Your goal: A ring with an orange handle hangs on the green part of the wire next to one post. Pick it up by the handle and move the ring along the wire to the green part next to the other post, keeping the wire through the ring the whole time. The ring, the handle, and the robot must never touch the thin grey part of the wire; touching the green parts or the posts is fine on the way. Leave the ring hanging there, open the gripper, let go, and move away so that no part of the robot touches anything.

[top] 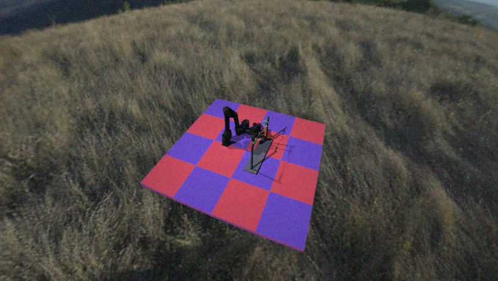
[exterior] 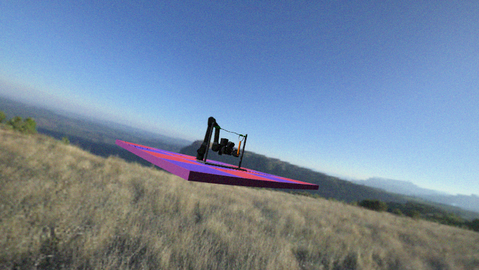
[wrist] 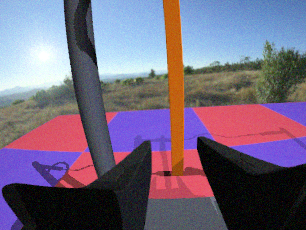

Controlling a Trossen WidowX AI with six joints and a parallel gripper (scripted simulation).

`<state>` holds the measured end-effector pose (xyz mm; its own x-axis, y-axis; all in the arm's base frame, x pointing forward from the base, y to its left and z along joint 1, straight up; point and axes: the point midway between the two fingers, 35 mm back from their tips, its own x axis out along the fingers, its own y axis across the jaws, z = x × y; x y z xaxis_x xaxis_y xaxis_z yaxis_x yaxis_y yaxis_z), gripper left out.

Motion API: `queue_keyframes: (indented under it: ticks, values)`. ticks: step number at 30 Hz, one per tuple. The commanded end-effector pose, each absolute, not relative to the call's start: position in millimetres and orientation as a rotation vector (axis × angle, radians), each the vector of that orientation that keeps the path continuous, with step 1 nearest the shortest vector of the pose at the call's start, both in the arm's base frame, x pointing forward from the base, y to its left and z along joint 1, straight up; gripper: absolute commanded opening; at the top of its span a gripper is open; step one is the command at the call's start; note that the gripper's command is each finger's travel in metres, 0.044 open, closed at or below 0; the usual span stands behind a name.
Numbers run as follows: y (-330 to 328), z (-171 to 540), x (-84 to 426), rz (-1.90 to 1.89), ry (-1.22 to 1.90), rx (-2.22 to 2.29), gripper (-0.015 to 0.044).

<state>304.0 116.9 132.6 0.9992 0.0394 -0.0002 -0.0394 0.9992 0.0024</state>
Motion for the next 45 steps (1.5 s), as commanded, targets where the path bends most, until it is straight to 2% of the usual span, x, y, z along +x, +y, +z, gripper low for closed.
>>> queue_keyframes:
  ticks: [1,29,32,39,40,45]
  values:
    - [113,131,290,0.033,0.003,0.005,0.016]
    - [113,131,290,0.032,0.003,0.005,0.016]
    - [103,129,291,0.003,0.022,-0.041,0.0239]
    - [107,130,255,0.025,0.068,-0.067,0.0423]
    - [107,130,249,0.03,0.072,-0.069,0.044]
    - [107,128,237,0.043,0.083,-0.076,0.044]
